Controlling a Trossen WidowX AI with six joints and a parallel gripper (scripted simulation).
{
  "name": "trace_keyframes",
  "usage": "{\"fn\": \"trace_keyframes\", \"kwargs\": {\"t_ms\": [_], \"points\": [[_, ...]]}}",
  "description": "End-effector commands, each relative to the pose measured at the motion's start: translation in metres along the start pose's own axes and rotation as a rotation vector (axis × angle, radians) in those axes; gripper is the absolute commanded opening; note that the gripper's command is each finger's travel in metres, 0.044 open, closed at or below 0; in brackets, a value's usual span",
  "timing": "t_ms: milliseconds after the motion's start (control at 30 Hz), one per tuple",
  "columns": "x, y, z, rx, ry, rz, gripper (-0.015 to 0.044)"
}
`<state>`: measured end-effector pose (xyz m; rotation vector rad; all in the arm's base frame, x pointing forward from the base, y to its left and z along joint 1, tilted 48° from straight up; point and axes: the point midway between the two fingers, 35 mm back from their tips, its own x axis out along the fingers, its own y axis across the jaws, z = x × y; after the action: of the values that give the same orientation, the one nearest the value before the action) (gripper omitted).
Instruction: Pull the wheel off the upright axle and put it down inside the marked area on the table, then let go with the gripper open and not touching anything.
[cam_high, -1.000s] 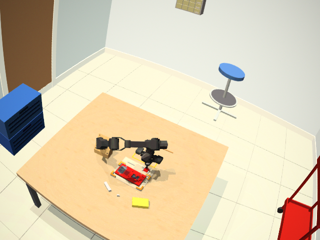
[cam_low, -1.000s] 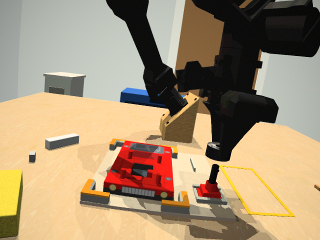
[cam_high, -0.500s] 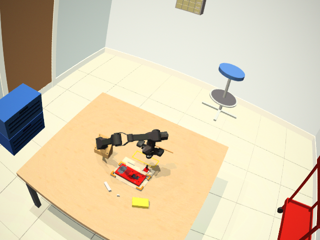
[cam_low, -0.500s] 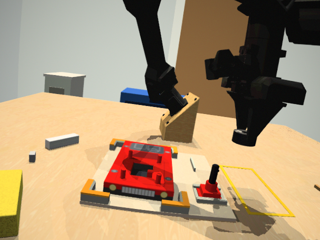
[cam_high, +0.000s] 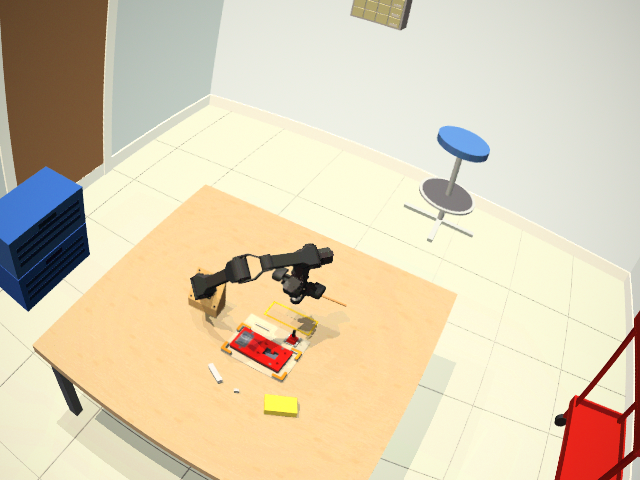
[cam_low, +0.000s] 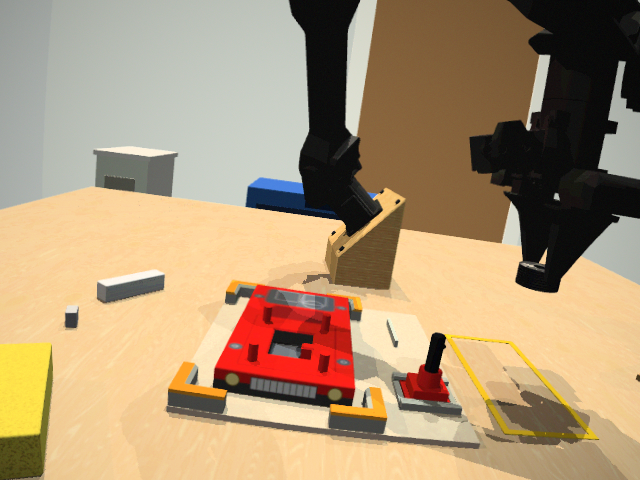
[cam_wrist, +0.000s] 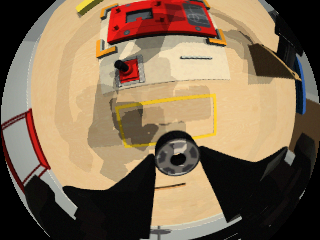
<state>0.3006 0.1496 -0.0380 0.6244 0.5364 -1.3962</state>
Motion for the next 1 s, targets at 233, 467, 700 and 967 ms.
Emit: {"fn": "trace_keyframes", "kwargs": {"t_ms": [233,467,700,967], "points": [[0.033,0.000,-0.001,0.002,-0.005,-0.007,0.0000],[0.076,0.000,0.000,0.002,-0.006,-0.006,0.0000],[0.103,-0.002,0.002,0.003,-0.010,-0.006,0.0000],[0.098,-0.002,0.002,0.010,-0.008,-0.012,0.0157]]}}
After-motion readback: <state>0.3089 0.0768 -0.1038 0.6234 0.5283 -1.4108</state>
